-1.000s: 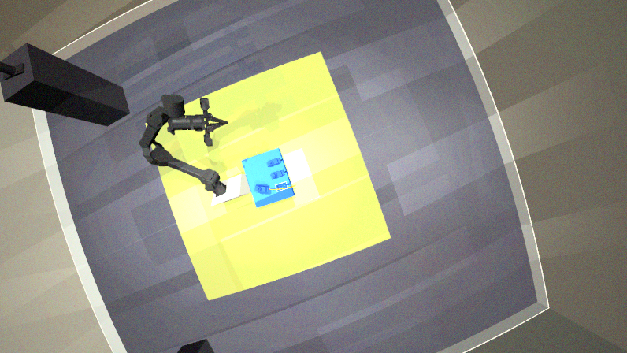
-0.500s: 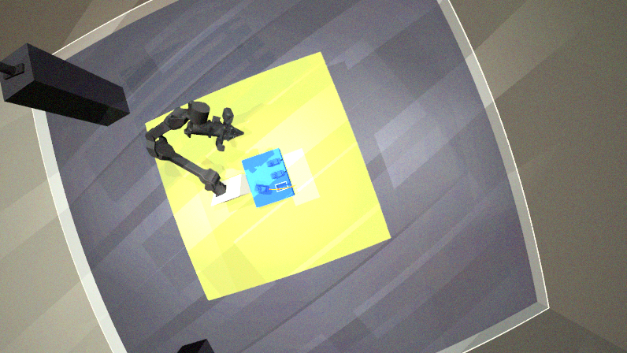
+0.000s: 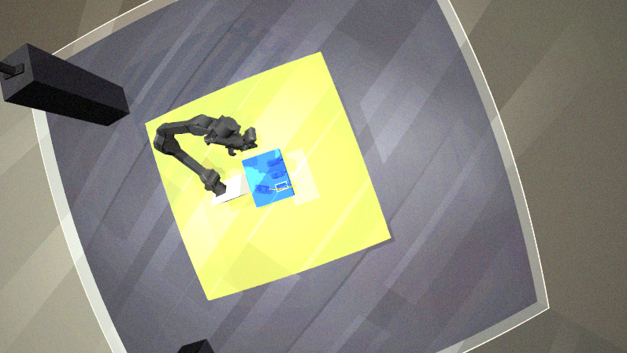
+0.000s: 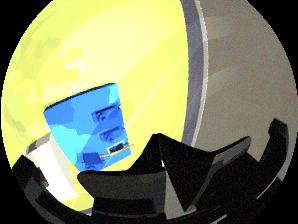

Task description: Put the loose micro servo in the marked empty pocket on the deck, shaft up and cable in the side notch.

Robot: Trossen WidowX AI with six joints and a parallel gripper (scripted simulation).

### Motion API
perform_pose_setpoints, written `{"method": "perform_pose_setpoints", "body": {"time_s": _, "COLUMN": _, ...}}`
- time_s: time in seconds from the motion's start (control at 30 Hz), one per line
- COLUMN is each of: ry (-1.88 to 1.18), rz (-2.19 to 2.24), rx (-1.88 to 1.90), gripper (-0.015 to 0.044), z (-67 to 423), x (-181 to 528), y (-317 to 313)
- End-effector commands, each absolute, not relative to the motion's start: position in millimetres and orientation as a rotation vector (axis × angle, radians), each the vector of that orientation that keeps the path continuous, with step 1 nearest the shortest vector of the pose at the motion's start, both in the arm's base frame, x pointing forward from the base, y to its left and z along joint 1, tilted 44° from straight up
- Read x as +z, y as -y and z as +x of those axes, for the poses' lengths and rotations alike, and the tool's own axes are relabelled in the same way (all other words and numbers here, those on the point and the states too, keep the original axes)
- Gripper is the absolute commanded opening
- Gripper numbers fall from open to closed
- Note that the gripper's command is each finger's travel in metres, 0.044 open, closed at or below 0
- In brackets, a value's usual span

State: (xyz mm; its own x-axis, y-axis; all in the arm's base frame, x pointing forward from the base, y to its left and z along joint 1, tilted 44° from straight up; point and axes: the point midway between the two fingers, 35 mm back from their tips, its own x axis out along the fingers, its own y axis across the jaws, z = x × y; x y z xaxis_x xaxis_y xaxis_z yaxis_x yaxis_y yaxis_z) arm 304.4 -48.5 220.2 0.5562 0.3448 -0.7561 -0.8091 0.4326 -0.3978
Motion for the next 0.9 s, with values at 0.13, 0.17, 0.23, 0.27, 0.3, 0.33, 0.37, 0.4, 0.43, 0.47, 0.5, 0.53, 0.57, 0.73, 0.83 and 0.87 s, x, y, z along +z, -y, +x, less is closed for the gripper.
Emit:
{"method": "perform_pose_setpoints", "body": {"time_s": 0.13, "ry": -0.777, "rz": -0.598, "rx": 0.781, "gripper": 0.0000, "z": 314.2, "x": 178.2, "y": 58.6}}
{"method": "perform_pose_setpoints", "body": {"time_s": 0.17, "ry": -0.794, "rz": -0.568, "rx": 0.779, "gripper": 0.0000, "z": 315.1, "x": 173.0, "y": 59.7}}
{"method": "perform_pose_setpoints", "body": {"time_s": 0.23, "ry": -0.816, "rz": -0.512, "rx": 0.775, "gripper": 0.0000, "z": 316.4, "x": 165.3, "y": 60.4}}
{"method": "perform_pose_setpoints", "body": {"time_s": 0.27, "ry": -0.832, "rz": -0.482, "rx": 0.773, "gripper": 0.0000, "z": 317.1, "x": 160.3, "y": 61.4}}
{"method": "perform_pose_setpoints", "body": {"time_s": 0.3, "ry": -0.850, "rz": -0.456, "rx": 0.771, "gripper": 0.0000, "z": 317.7, "x": 154.8, "y": 62.4}}
{"method": "perform_pose_setpoints", "body": {"time_s": 0.33, "ry": -0.867, "rz": -0.425, "rx": 0.768, "gripper": 0.0000, "z": 318.2, "x": 149.6, "y": 63.4}}
{"method": "perform_pose_setpoints", "body": {"time_s": 0.37, "ry": -0.879, "rz": -0.399, "rx": 0.765, "gripper": 0.0000, "z": 319.0, "x": 144.0, "y": 64.4}}
{"method": "perform_pose_setpoints", "body": {"time_s": 0.4, "ry": -0.895, "rz": -0.368, "rx": 0.762, "gripper": 0.0000, "z": 319.3, "x": 138.9, "y": 65.2}}
{"method": "perform_pose_setpoints", "body": {"time_s": 0.43, "ry": -0.913, "rz": -0.337, "rx": 0.759, "gripper": 0.0000, "z": 319.6, "x": 133.5, "y": 66.0}}
{"method": "perform_pose_setpoints", "body": {"time_s": 0.47, "ry": -0.930, "rz": -0.305, "rx": 0.755, "gripper": 0.0000, "z": 319.8, "x": 128.1, "y": 66.8}}
{"method": "perform_pose_setpoints", "body": {"time_s": 0.5, "ry": -0.948, "rz": -0.273, "rx": 0.750, "gripper": 0.0000, "z": 319.9, "x": 122.7, "y": 67.6}}
{"method": "perform_pose_setpoints", "body": {"time_s": 0.53, "ry": -0.964, "rz": -0.246, "rx": 0.745, "gripper": 0.0000, "z": 319.8, "x": 117.8, "y": 68.5}}
{"method": "perform_pose_setpoints", "body": {"time_s": 0.57, "ry": -0.982, "rz": -0.220, "rx": 0.744, "gripper": 0.0000, "z": 319.1, "x": 111.8, "y": 68.7}}
{"method": "perform_pose_setpoints", "body": {"time_s": 0.73, "ry": -1.066, "rz": -0.075, "rx": 0.721, "gripper": 0.0000, "z": 316.8, "x": 85.9, "y": 70.9}}
{"method": "perform_pose_setpoints", "body": {"time_s": 0.83, "ry": -1.118, "rz": 0.016, "rx": 0.701, "gripper": 0.0000, "z": 314.8, "x": 70.3, "y": 72.1}}
{"method": "perform_pose_setpoints", "body": {"time_s": 0.87, "ry": -1.135, "rz": 0.047, "rx": 0.694, "gripper": 0.0000, "z": 314.1, "x": 65.2, "y": 72.4}}
